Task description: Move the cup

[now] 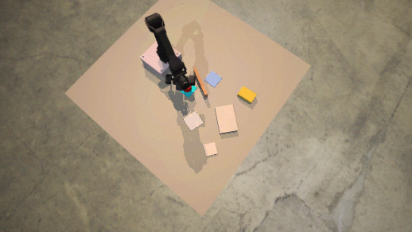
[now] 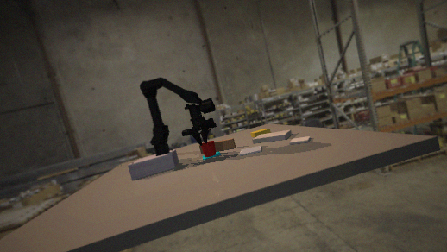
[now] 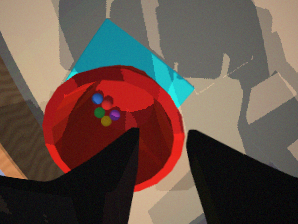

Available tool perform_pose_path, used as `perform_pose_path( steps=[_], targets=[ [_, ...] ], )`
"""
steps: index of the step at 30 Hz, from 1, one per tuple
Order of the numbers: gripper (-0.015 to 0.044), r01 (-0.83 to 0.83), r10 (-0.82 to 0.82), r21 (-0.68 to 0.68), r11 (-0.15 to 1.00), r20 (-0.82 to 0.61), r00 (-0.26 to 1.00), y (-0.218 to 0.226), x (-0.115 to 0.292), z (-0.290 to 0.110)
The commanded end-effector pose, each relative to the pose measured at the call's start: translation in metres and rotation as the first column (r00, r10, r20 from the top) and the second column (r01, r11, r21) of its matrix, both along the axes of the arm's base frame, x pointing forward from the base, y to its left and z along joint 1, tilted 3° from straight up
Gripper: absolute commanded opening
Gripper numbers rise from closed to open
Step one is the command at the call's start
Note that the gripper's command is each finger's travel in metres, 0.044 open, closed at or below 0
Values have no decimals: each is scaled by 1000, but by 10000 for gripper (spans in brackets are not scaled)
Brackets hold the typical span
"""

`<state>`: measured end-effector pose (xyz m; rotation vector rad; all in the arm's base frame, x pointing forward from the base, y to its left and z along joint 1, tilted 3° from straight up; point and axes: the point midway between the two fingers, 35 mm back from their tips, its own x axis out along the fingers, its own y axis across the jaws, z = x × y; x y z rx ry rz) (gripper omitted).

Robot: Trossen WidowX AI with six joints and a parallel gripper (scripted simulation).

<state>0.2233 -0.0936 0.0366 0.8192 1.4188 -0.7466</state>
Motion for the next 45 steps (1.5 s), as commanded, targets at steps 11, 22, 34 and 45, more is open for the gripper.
perform_pose_path(
  steps=[11, 22, 34, 45],
  targets=[
    [128, -5, 5, 1, 1000, 4, 1000, -1, 0, 20],
    [285, -2, 2, 1, 1000, -2, 1000, -2, -1, 22],
    [440, -4, 4, 1, 1000, 0, 1000, -4, 0, 49],
    [440, -6, 6, 2, 1000, 4, 1000, -6, 0, 85]
  ],
)
